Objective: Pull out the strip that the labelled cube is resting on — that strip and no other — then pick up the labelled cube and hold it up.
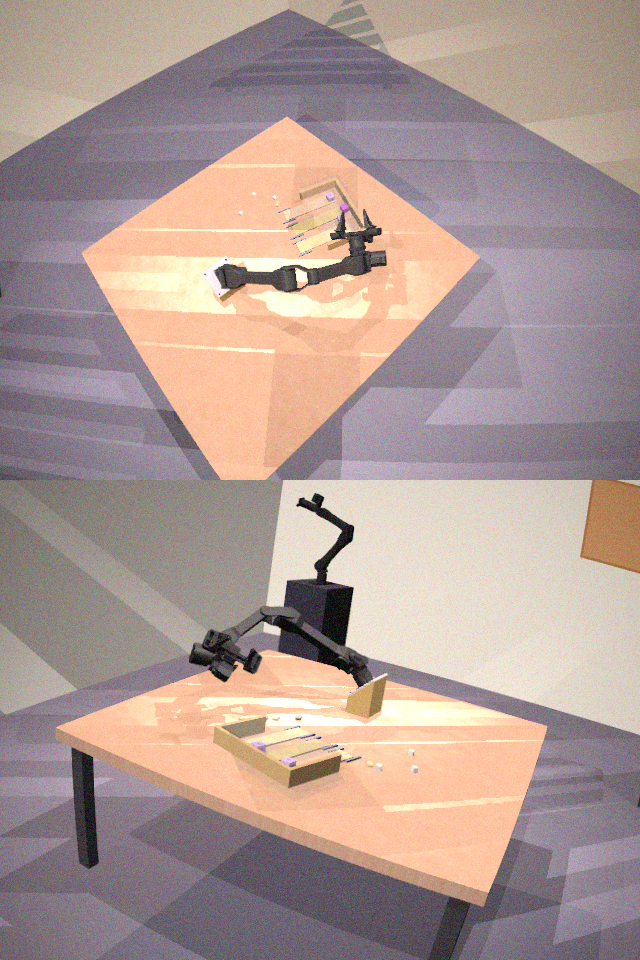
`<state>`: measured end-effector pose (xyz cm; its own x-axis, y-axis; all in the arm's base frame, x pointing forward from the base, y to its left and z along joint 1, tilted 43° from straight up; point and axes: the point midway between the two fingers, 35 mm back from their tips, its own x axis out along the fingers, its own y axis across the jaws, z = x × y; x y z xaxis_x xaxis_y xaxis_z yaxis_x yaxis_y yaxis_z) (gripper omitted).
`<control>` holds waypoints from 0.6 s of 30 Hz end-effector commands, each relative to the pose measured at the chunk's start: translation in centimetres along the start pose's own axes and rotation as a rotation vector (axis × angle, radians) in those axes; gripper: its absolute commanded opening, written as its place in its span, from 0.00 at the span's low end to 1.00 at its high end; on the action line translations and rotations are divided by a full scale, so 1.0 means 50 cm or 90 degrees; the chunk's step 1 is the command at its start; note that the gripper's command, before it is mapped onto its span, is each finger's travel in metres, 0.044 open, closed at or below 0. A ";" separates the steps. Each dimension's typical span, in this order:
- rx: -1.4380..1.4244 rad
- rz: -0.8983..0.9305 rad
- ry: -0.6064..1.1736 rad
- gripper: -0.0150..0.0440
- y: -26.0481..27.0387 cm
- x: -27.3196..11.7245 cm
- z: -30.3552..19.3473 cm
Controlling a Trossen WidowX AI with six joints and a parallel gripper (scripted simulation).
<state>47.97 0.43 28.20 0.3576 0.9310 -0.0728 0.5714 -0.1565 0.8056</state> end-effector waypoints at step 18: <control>-0.694 -0.521 -0.347 0.93 -0.380 0.259 0.027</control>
<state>45.50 13.42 13.84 0.4983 0.5637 -0.6587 0.1663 0.6835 0.7107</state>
